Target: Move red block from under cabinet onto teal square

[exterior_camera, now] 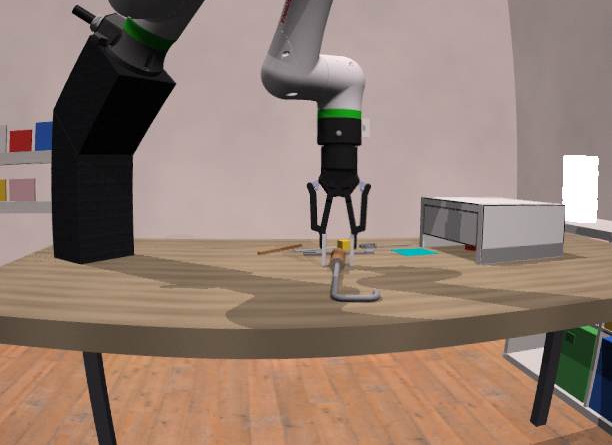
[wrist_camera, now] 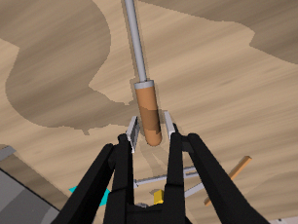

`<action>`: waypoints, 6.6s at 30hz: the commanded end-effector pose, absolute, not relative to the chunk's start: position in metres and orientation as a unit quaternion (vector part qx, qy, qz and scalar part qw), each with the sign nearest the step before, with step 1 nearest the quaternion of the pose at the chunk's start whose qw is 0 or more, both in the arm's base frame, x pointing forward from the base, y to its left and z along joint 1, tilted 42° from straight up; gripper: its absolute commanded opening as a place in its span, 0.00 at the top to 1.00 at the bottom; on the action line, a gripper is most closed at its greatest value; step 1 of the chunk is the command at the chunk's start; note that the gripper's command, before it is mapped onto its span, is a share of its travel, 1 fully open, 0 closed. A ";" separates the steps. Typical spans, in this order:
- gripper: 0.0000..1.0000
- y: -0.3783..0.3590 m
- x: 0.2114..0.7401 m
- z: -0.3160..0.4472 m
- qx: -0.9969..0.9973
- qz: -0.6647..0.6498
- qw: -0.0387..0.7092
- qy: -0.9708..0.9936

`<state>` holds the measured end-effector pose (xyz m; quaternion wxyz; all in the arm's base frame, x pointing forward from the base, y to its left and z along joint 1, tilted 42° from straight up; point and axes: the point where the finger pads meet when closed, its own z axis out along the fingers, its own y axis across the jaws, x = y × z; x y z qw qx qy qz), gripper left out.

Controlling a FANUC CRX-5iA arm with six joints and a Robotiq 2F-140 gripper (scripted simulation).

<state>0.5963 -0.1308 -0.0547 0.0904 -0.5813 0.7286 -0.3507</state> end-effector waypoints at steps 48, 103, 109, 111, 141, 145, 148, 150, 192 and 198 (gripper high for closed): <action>1.00 -0.131 0.596 -0.055 -0.581 -0.351 0.091 0.729; 1.00 -0.129 0.594 -0.052 -0.586 -0.351 0.088 0.724; 1.00 -0.129 0.594 -0.052 -0.599 -0.353 0.082 0.714; 1.00 -0.129 0.594 -0.052 -0.605 -0.353 0.079 0.709; 1.00 -0.132 0.591 -0.053 -0.763 -0.362 -0.012 0.535; 1.00 -0.132 0.591 -0.053 -0.793 -0.361 -0.033 0.490; 1.00 -0.132 0.590 -0.053 -0.814 -0.359 -0.049 0.454; 1.00 -0.133 0.590 -0.053 -0.828 -0.357 -0.060 0.429; 1.00 -0.136 0.585 -0.055 -0.932 -0.292 -0.215 0.009; 1.00 -0.137 0.584 -0.055 -0.932 -0.283 -0.226 -0.026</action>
